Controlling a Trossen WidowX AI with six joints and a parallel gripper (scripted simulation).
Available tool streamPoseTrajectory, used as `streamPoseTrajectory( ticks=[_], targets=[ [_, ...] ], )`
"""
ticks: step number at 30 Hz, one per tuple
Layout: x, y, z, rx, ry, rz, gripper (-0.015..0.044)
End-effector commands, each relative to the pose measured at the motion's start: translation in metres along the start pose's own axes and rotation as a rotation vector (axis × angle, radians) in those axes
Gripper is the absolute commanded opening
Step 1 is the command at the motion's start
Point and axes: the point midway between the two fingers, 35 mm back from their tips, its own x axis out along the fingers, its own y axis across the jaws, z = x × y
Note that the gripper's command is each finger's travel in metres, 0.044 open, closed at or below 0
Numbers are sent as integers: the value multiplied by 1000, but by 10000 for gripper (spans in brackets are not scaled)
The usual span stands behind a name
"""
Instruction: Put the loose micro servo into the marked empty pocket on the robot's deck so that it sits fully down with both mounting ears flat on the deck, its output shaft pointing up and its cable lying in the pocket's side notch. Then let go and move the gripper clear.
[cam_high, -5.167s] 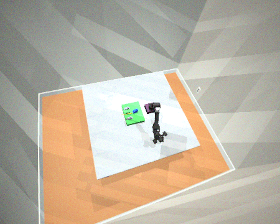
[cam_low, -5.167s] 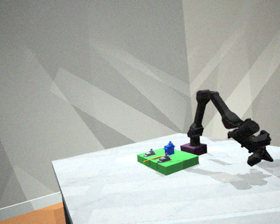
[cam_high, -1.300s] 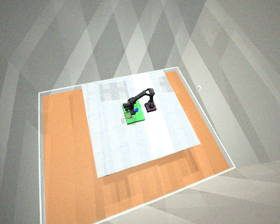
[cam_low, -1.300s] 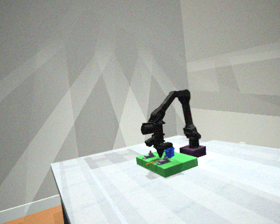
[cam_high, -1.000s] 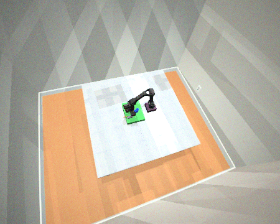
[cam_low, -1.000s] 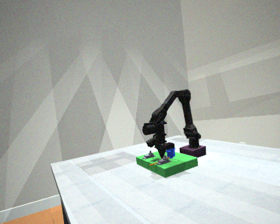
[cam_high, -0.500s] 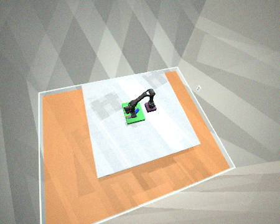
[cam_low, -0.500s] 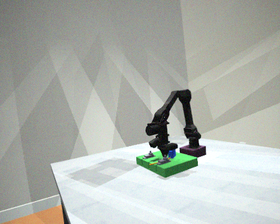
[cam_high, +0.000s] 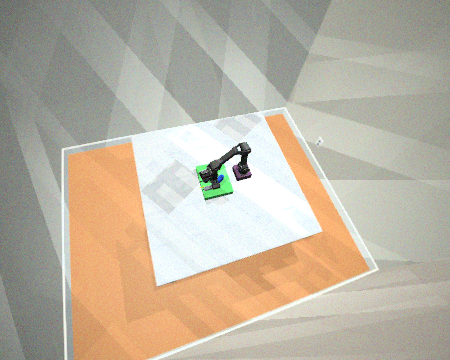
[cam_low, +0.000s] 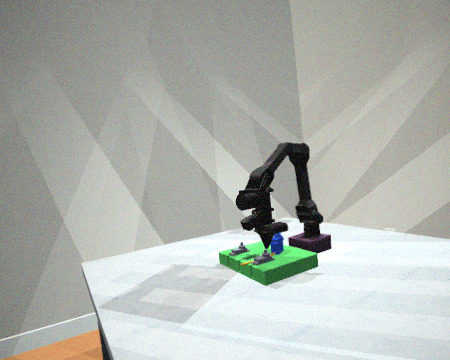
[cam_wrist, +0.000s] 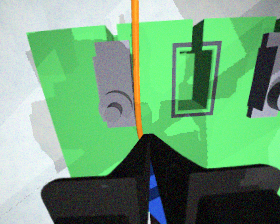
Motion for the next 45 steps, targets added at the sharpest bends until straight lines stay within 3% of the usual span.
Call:
streamPoseTrajectory(
  ticks=[1,2,11,19,25,45],
  targets=[
    [-13,1,0,6,-5,-1,0],
    [-13,1,0,6,-5,-1,0],
    [-59,-10,-48,-148,-2,-2,236],
    [-57,-10,-50,-153,-1,-2,440],
    [-35,-10,-50,-153,-1,-2,440],
    [-14,-10,-50,-153,-1,-2,440]
  ],
)
